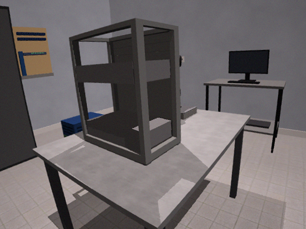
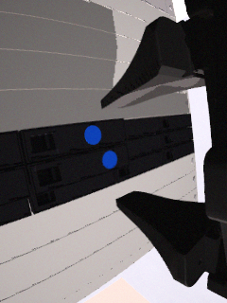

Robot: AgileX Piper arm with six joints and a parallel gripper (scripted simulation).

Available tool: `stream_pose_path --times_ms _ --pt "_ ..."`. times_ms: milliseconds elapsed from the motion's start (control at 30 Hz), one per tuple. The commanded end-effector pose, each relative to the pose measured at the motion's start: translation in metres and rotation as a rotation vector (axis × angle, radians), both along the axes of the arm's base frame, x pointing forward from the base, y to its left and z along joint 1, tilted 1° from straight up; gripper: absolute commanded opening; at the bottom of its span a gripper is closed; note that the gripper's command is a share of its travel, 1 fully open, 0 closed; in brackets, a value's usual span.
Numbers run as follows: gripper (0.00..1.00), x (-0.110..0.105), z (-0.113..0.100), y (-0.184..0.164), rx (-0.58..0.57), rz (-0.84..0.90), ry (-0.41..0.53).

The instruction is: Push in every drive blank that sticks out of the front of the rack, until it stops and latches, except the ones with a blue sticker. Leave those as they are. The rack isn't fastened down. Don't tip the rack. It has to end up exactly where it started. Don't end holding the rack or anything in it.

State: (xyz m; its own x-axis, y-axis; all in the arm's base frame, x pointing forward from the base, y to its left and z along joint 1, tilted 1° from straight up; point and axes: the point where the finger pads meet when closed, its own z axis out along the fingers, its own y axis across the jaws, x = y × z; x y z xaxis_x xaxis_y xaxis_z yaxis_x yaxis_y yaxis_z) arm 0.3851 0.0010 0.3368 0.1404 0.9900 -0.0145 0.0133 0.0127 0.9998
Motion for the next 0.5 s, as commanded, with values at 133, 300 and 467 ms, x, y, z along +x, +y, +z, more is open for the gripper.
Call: stream_pose_path --times_ms 133,300,467 --pt "1.00 -0.001 0.002 -0.008 0.001 0.003 -0.004" --pt "1.00 -0.002 0.002 -0.018 0.001 0.003 -0.004" --pt "1.00 -0.003 0.002 -0.030 0.001 0.003 -0.004"
